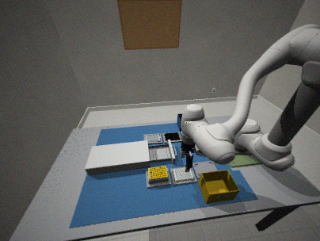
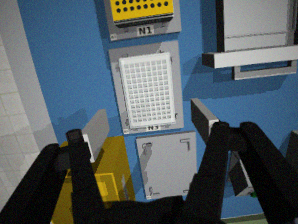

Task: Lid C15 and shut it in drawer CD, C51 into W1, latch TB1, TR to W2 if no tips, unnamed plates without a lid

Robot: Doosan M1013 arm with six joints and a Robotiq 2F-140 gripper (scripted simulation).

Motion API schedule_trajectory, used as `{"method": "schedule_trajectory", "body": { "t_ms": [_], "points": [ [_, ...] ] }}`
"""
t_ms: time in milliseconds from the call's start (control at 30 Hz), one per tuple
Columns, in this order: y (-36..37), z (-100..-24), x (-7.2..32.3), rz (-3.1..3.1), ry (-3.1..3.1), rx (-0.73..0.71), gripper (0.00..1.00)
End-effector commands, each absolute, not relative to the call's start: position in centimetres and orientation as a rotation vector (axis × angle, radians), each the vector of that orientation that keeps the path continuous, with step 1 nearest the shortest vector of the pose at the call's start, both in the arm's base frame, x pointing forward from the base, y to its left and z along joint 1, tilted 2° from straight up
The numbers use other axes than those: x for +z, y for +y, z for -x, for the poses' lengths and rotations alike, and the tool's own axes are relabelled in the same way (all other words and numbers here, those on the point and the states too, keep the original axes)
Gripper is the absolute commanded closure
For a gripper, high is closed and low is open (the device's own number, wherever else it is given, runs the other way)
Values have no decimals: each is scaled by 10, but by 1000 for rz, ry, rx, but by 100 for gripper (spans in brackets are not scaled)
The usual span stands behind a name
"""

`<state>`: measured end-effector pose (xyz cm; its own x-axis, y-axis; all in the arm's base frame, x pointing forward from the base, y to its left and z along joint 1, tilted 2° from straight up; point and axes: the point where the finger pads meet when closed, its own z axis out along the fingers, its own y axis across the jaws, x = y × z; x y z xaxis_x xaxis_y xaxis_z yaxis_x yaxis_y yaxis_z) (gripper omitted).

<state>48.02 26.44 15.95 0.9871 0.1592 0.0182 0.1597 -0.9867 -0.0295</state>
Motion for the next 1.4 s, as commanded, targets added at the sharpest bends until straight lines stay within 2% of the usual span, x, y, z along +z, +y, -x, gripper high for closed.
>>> {"method": "schedule_trajectory", "body": {
  "t_ms": [0, 567, 1367],
  "points": [
    [264, -480, 161, 3100, -249, -25, 34],
    [264, -480, 163, 3100, -249, -25, 34],
    [265, -481, 134, 3100, -249, -25, 34]
  ]
}}
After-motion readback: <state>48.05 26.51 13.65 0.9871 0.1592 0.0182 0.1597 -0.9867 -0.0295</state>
